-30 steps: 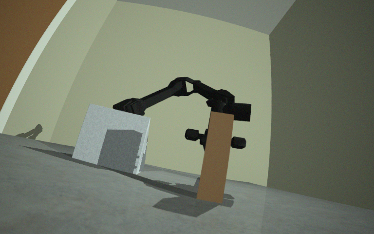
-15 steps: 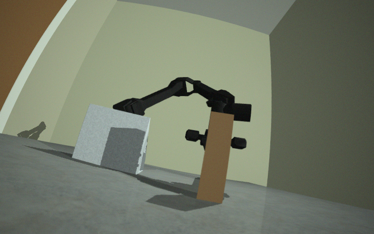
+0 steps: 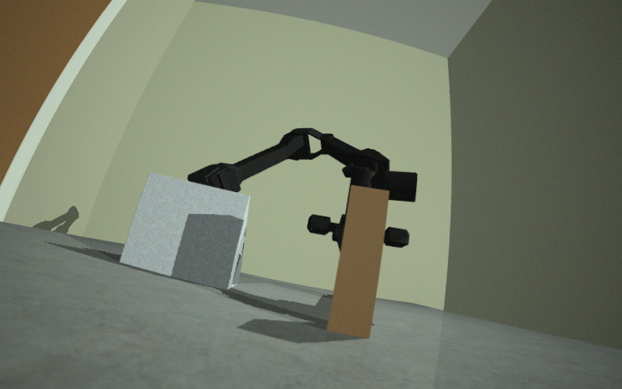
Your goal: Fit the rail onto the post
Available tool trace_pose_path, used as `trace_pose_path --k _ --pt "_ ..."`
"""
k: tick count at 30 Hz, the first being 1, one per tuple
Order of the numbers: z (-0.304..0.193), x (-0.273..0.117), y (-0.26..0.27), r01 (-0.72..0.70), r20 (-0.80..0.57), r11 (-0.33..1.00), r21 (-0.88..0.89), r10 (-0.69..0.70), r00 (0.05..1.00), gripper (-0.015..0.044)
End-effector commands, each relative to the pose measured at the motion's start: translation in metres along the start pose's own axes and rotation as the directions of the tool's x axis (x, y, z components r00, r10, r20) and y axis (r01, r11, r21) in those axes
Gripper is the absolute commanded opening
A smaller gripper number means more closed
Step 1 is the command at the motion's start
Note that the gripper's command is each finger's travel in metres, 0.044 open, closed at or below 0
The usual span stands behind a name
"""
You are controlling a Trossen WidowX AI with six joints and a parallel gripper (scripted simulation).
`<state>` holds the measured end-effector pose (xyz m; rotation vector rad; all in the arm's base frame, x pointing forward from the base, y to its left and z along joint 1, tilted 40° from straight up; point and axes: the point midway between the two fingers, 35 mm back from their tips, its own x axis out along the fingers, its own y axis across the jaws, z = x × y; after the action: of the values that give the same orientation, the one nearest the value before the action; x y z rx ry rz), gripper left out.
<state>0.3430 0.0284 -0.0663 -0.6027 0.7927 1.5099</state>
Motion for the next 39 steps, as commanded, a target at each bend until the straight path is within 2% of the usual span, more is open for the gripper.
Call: trace_pose_path --k 1,39 --pt "0.0000 0.0001 0.0007 0.000 0.002 1.000 0.004 0.000 1.000 0.0000" --pt "-0.0082 -0.0020 0.0004 0.001 0.002 1.000 0.004 -0.001 1.000 0.0000"
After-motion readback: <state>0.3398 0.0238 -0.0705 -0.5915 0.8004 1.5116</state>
